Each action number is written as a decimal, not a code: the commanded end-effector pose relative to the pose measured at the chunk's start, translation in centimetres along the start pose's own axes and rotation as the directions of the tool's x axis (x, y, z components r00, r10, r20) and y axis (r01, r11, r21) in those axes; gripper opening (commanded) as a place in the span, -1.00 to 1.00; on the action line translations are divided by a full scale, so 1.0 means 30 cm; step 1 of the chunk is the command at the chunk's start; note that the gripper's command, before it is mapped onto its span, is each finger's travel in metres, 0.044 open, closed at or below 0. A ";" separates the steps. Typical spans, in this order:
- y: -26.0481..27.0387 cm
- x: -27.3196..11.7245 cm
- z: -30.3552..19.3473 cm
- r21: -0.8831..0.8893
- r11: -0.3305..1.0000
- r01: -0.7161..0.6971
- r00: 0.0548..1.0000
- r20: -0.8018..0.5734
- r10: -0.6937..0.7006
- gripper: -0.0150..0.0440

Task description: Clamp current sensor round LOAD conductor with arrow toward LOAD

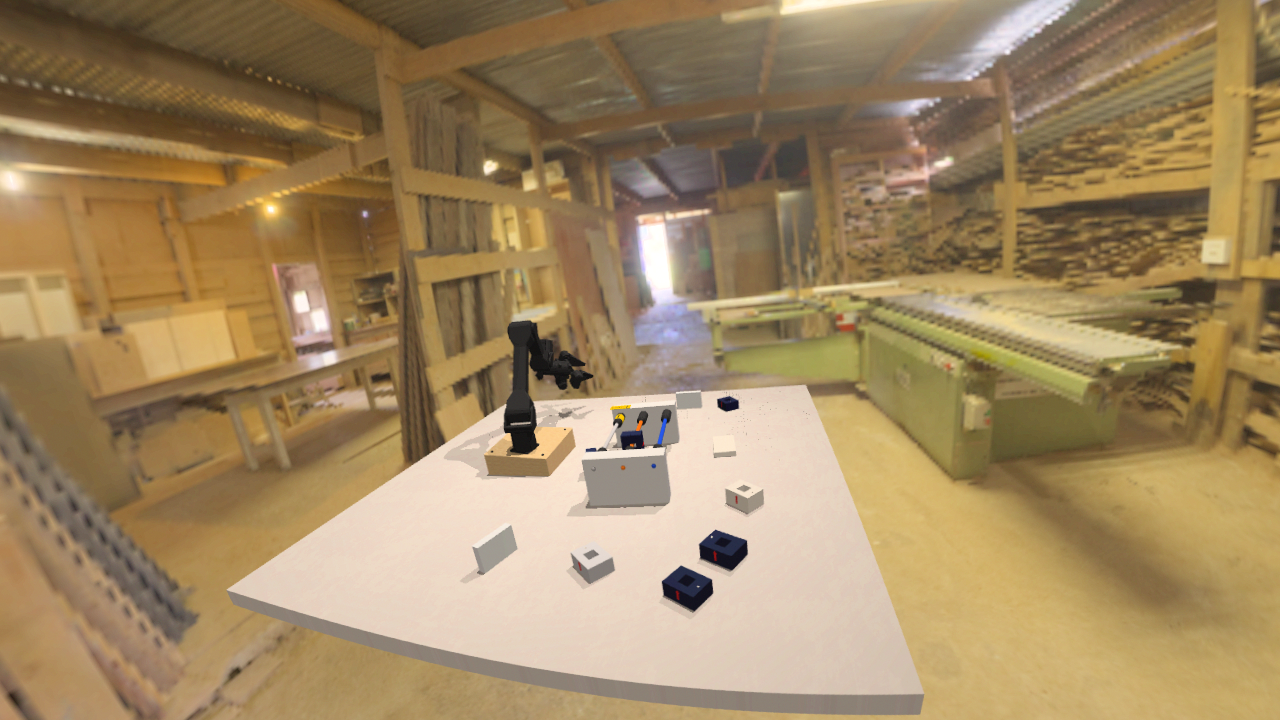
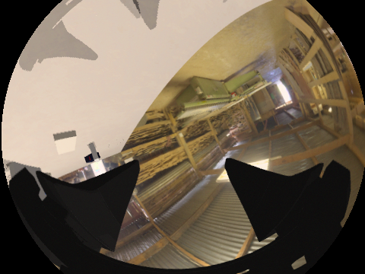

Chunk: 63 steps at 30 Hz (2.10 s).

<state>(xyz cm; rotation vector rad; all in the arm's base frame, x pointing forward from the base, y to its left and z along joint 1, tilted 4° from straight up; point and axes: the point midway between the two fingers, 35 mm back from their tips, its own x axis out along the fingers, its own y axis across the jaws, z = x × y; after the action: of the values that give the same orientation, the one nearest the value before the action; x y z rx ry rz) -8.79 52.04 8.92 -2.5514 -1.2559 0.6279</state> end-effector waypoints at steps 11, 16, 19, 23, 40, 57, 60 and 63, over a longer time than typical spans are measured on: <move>0.274 0.177 -0.371 0.529 0.846 -0.073 0.992 -0.050 0.117 1.00; 0.467 0.215 -0.582 0.756 0.652 -0.054 0.980 -0.084 0.179 1.00; 0.589 0.214 -0.699 0.858 0.513 -0.019 0.971 -0.107 0.215 1.00; 0.764 0.187 -0.850 0.947 0.316 0.056 0.952 -0.146 0.270 1.00; 1.465 -0.307 -1.303 0.673 -0.428 0.603 0.772 -0.360 0.524 1.00; 1.692 -0.865 -1.348 0.016 -0.607 0.795 0.527 -0.514 0.677 1.00; 1.692 -0.865 -1.348 0.016 -0.607 0.795 0.527 -0.514 0.677 1.00; 1.680 -0.790 -1.308 0.037 -0.648 0.761 0.599 -0.427 0.678 1.00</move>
<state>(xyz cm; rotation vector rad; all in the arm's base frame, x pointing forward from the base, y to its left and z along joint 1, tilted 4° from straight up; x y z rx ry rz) 31.78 0.56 31.93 -0.0100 -0.0228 0.0109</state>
